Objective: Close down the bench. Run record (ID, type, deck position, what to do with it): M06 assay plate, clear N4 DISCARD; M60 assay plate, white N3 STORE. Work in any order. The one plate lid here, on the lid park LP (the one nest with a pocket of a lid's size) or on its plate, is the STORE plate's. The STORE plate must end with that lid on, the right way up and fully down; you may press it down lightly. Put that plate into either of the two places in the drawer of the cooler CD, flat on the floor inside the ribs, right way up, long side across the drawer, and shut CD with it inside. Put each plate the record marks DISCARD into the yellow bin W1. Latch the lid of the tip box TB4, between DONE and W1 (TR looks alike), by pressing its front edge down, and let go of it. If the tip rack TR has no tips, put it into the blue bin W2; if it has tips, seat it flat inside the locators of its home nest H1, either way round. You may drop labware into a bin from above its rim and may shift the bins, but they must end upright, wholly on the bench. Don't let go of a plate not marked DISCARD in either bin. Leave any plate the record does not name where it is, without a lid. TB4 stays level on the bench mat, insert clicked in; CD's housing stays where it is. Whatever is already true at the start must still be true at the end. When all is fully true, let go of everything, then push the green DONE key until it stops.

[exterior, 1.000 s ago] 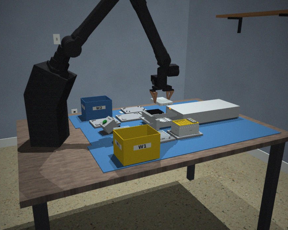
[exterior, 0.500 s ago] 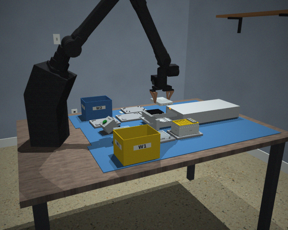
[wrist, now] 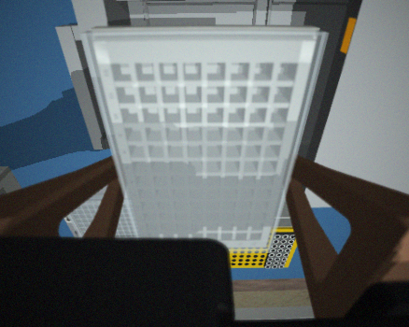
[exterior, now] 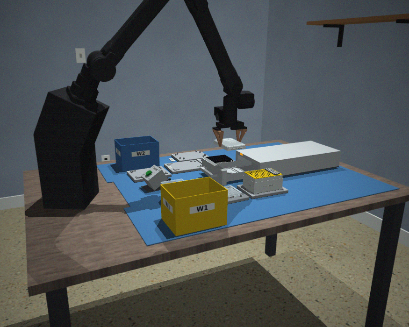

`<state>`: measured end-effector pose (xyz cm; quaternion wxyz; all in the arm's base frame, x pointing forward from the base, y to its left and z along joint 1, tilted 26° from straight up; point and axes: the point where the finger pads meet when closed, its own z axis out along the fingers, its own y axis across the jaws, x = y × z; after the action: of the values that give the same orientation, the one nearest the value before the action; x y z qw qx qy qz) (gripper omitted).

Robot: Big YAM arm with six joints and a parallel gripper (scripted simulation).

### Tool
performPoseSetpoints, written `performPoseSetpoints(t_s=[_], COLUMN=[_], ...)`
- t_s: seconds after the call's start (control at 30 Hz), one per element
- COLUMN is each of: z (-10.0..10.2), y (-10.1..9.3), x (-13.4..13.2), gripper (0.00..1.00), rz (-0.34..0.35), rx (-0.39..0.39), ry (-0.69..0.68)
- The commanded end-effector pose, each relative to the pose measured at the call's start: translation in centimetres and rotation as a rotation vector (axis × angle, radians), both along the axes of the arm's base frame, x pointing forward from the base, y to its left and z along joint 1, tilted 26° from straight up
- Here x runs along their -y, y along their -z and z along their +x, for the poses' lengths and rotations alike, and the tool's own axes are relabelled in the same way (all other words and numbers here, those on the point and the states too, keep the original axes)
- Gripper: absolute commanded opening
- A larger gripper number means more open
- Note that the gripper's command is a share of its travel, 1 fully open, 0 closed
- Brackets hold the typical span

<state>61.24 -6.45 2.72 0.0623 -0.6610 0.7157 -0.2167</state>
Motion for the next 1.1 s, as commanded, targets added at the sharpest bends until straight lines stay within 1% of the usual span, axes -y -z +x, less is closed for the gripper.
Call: performPoseSetpoints(t_s=[0.0,0.13,0.43,0.57,0.7,0.93,1.07], z=[-0.1,-0.1,0.2,1.1,2.2,2.5,2.8], y=[0.9,0.9,1.7,1.5,1.1,1.7,2.2], x=[-1.2,-1.2,-0.1,0.8,1.0,0.9,1.3], gripper=[0.00,0.00,0.00,0.00,0.00,0.00,0.00], rz=[-0.001,-0.002,-0.001,-0.002,-0.003,-0.003,-0.003], rx=[-0.015,-0.012,-0.006,0.010,0.030,0.030,0.030], ry=[-0.032,-0.033,-0.018,-0.007,-0.007,-0.012,-0.007])
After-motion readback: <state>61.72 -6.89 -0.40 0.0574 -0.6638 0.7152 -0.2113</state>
